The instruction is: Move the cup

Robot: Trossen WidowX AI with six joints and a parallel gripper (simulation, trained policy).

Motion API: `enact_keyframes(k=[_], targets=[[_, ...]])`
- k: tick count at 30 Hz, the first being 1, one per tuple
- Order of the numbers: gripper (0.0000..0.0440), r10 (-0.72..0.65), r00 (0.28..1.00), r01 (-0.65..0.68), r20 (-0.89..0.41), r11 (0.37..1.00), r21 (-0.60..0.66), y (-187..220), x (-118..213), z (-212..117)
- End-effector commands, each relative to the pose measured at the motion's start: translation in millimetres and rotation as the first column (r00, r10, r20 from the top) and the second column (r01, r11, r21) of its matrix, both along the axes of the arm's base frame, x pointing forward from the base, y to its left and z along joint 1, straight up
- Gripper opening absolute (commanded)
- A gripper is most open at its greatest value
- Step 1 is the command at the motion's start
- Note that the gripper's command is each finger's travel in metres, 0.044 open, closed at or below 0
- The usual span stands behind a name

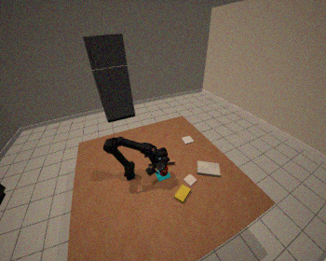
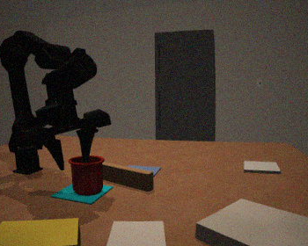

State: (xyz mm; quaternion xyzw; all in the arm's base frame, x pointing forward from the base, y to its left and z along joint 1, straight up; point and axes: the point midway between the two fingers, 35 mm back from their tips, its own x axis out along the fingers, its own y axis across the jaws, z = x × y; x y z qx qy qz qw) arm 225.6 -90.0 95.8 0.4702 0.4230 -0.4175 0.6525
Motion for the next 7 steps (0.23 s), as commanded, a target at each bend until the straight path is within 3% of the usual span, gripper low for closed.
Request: enact_keyframes(k=[1, 7], targets=[[0.0279, 0.001, 1.000, -0.001, 0.022, 1.000, -0.001, 0, -3, 6], [0.0312, -0.009, 0.998, 0.010, 0.070, 1.000, -0.015, -3, -4, 23]])
